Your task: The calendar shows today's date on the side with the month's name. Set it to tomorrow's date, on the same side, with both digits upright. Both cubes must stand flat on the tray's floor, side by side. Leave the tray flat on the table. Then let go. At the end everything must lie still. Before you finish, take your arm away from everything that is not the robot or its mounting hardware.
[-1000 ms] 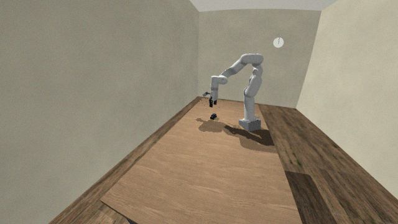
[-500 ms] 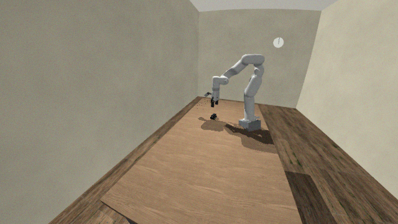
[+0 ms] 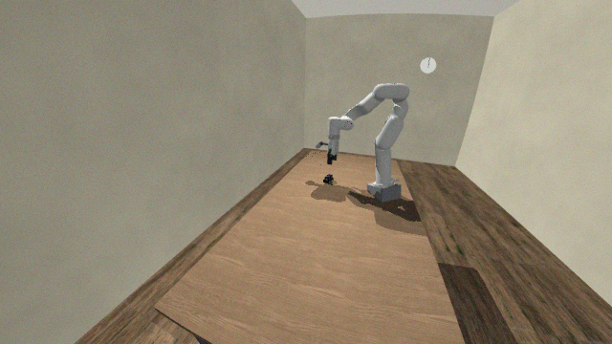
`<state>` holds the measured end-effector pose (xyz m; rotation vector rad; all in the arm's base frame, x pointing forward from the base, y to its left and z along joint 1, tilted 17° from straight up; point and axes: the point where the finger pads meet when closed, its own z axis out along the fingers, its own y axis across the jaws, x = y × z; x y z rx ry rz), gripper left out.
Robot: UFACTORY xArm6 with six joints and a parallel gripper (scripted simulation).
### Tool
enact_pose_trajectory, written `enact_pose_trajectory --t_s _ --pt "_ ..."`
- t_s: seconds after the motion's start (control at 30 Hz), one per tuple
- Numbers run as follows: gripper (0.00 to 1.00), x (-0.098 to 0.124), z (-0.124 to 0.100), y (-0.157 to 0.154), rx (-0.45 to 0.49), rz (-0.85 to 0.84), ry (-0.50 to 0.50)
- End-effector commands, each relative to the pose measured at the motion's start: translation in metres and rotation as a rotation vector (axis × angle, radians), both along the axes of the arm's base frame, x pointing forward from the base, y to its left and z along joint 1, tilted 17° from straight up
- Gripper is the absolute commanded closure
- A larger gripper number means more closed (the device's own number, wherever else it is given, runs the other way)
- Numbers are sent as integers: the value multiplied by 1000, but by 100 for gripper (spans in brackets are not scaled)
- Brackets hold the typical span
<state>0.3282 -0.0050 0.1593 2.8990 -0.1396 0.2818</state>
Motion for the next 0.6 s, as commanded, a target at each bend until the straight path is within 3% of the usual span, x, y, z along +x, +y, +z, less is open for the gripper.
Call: enact_pose_trajectory --t_s 0.0,0.57 --pt "0 -15 2 -8 -23 153 32" --pt "0 -61 -8 -29 -113 623 146"
